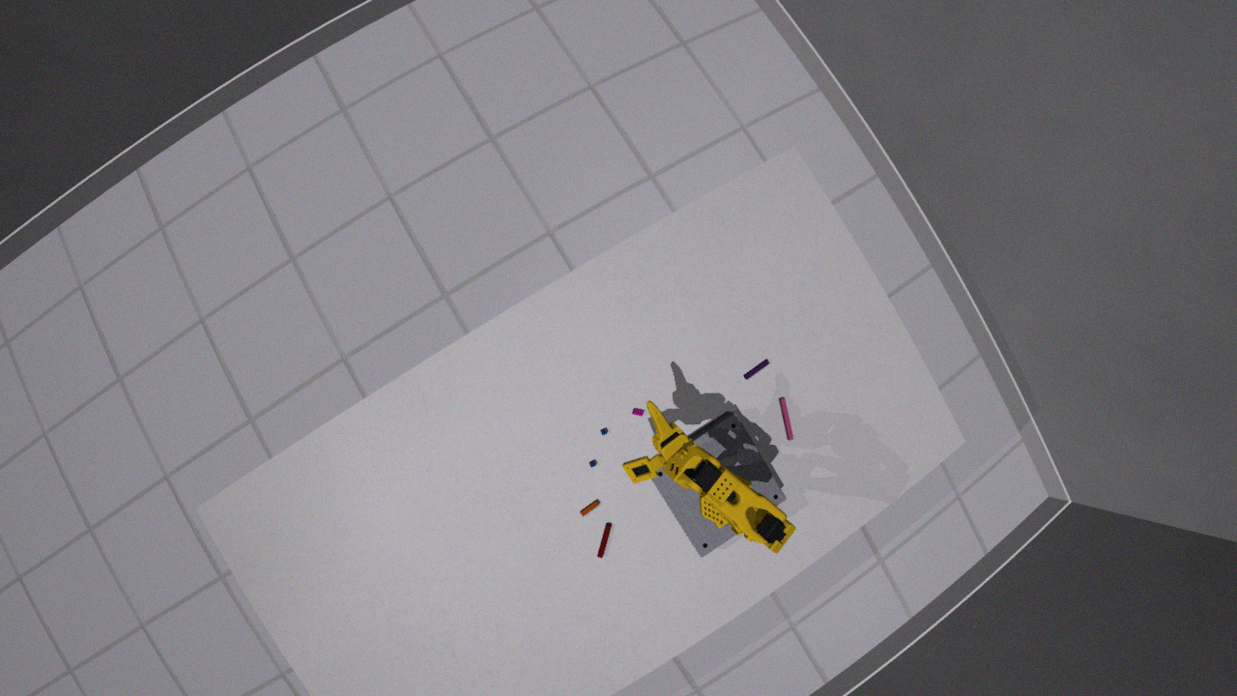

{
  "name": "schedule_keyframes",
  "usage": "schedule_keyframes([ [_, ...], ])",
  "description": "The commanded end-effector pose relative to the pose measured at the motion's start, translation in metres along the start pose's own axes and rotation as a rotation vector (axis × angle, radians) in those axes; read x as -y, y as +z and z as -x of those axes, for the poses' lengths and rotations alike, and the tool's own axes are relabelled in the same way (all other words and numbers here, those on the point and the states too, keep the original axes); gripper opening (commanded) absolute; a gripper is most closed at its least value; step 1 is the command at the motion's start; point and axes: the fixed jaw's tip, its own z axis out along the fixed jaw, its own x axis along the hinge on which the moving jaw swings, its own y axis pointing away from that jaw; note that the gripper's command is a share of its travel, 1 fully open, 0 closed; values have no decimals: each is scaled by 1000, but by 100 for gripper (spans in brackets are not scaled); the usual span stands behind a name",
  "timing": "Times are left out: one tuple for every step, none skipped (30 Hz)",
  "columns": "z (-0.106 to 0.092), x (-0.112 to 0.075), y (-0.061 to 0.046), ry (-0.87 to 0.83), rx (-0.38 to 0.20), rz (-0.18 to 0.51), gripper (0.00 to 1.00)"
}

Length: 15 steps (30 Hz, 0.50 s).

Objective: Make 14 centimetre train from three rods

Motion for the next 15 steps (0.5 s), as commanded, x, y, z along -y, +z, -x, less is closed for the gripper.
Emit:
schedule_keyframes([
  [0, -1, 0, -10, 1, 2, 100],
  [0, -2, 0, -14, 0, 4, 100],
  [-1, -2, 0, -18, 0, 6, 100],
  [-1, -2, 0, -22, -1, 7, 100],
  [-1, -3, 0, -25, -1, 9, 100],
  [-1, -3, 0, -29, -2, 10, 100],
  [-1, -4, 0, -33, -2, 12, 100],
  [-1, -4, 0, -37, -3, 14, 100],
  [-2, -4, 0, -41, -3, 15, 100],
  [-2, -5, 0, -45, -3, 17, 100],
  [-2, -5, 0, -49, -4, 18, 100],
  [-2, -6, 0, -52, -4, 20, 100],
  [-2, -6, 0, -56, -5, 22, 100],
  [-2, -6, 0, -56, -5, 22, 100],
  [-2, -6, 0, -56, -5, 22, 100],
])
